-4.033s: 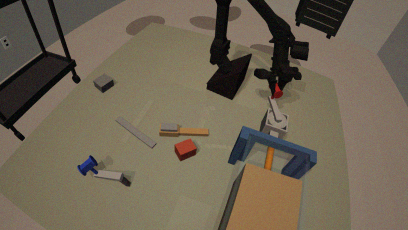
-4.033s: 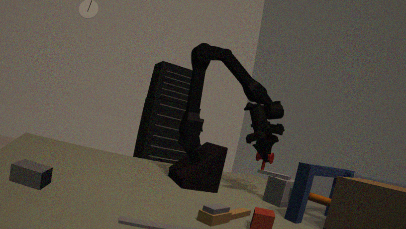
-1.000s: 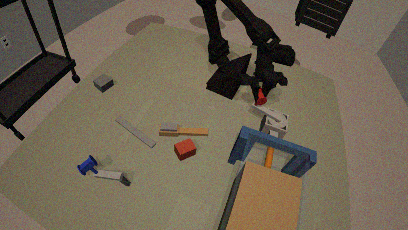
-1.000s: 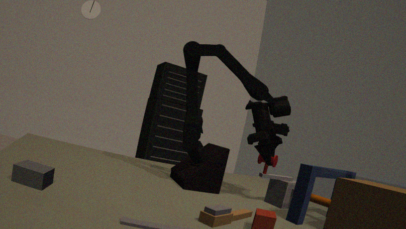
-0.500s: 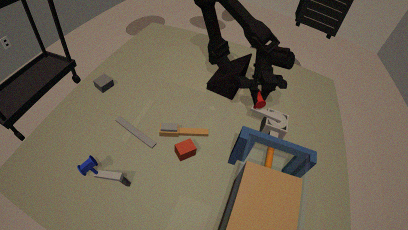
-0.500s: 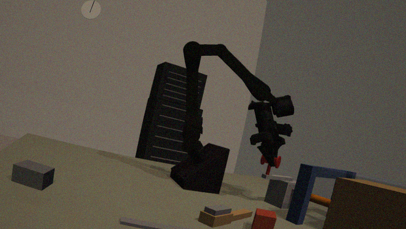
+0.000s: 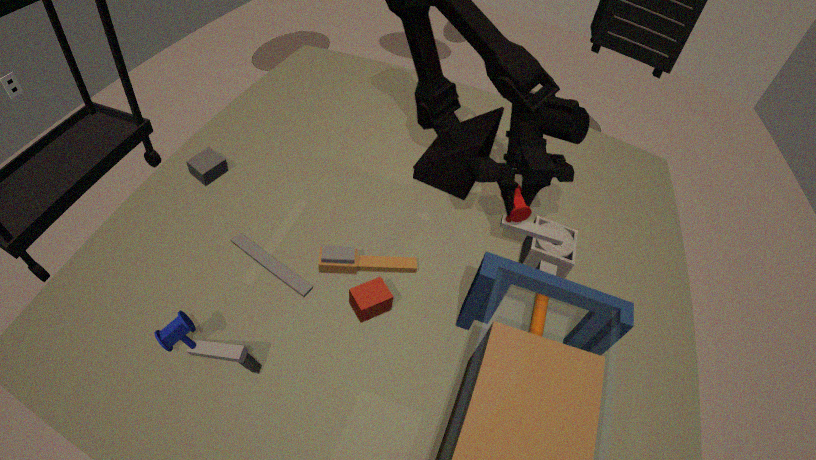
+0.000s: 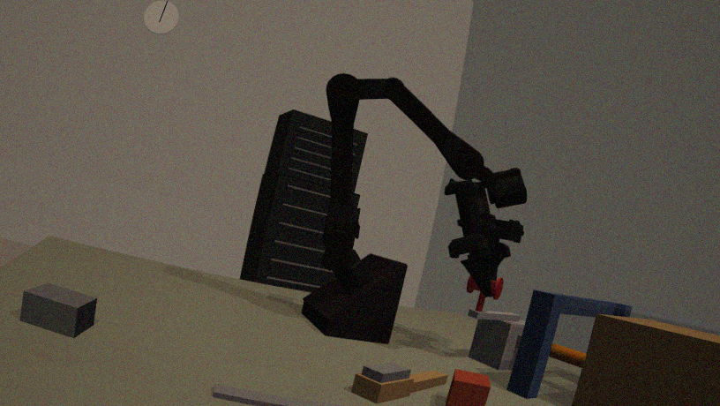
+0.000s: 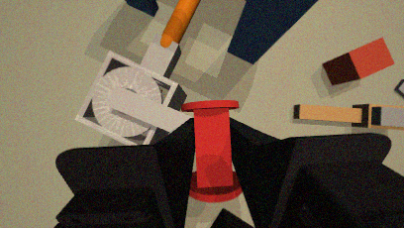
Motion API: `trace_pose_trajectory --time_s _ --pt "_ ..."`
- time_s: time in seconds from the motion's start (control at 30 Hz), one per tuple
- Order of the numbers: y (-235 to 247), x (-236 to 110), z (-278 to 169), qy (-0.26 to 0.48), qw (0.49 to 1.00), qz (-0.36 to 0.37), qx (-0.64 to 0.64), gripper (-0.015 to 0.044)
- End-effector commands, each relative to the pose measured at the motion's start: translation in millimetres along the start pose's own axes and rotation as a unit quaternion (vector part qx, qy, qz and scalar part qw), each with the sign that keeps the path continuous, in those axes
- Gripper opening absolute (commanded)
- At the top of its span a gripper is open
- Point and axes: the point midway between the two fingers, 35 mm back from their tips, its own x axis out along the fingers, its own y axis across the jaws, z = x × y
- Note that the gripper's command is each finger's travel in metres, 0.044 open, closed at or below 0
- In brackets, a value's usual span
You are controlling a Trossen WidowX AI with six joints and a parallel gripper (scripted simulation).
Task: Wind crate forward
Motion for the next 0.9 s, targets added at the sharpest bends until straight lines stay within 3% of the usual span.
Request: trace_pose_trajectory --time_s 0.0,0.87 --pt "-4 5 9 -0.004 1.0 -0.005 0.009 0.0" --pt "-9 16 33 -0.005 1.0 -0.005 0.009 0.0"
